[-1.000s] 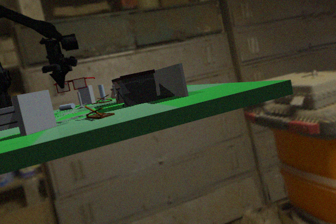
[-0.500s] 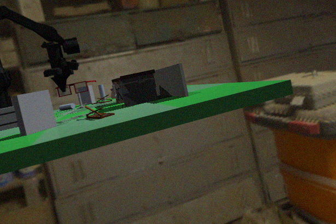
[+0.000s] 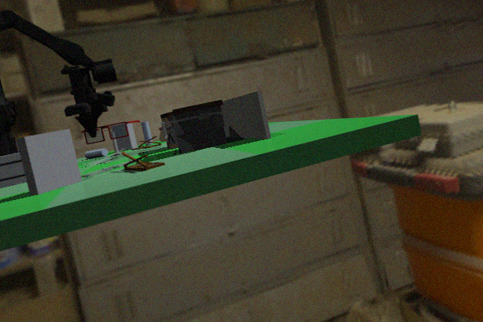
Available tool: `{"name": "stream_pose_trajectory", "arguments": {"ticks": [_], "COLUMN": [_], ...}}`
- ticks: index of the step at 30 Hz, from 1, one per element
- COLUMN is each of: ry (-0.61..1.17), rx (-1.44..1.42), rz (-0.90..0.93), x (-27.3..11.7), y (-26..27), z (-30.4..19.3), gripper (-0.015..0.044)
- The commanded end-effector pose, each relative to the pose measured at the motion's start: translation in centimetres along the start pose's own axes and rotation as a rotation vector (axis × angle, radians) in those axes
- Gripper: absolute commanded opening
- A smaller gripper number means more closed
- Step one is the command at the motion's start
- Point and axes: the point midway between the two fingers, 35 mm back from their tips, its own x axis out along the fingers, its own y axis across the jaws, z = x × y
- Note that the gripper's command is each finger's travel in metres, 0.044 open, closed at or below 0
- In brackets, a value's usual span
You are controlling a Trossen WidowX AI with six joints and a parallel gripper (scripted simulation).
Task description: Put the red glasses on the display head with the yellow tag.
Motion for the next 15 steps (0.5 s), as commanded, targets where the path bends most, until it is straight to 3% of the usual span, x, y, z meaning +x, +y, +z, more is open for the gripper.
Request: {"name": "stream_pose_trajectory", "arguments": {"ticks": [1,15], "ry": [0.000,0.000], "rx": [-0.005,-0.005], "rz": [-0.003,-0.003], "x": [0.6,2.1], "y": [-0.1,-0.1], "z": [0.0,0.0], "gripper": [0.0000,0.0000]}}
